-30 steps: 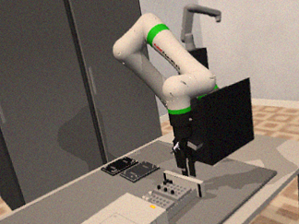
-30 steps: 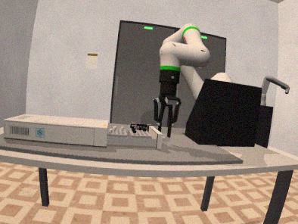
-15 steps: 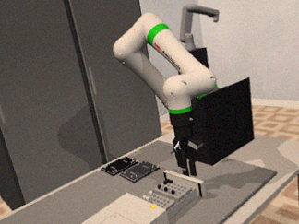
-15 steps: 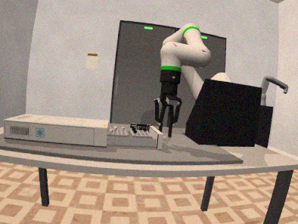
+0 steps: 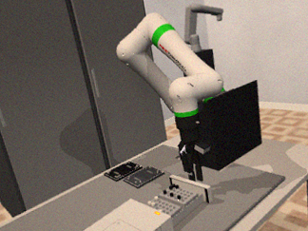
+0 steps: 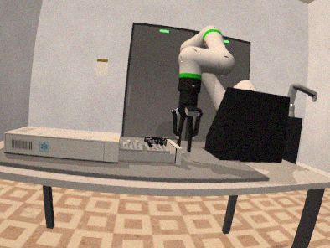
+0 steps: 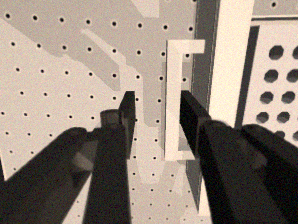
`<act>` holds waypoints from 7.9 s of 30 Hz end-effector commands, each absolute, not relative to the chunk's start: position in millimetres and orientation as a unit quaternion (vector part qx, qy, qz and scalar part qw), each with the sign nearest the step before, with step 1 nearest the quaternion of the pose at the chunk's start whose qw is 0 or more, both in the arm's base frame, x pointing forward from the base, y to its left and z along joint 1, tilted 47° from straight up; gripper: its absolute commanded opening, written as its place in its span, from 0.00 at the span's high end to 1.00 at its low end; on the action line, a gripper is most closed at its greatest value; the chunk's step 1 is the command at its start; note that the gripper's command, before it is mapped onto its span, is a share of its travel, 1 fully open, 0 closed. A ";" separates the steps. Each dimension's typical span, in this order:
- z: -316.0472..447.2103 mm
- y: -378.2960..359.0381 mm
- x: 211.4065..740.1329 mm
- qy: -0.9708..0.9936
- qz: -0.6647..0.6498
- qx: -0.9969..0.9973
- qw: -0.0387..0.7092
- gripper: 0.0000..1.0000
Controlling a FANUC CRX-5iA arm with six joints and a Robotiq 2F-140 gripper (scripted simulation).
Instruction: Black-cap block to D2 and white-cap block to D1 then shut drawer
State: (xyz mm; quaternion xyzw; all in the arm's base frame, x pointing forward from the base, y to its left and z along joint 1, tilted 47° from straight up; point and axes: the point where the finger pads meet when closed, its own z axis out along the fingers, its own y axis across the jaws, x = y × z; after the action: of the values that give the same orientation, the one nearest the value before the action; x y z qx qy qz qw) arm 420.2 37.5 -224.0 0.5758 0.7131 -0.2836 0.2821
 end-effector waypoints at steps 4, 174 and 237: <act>-223.7 38.2 419.2 0.713 -0.283 0.576 0.282 0.66; -151.1 120.7 428.9 0.713 -0.283 0.576 0.282 0.34; -177.0 116.9 520.3 0.713 -0.283 0.576 0.282 0.34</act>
State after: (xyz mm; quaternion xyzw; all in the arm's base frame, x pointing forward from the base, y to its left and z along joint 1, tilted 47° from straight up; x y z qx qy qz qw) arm 519.7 116.7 -176.6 0.5758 0.7130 -0.2837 0.2821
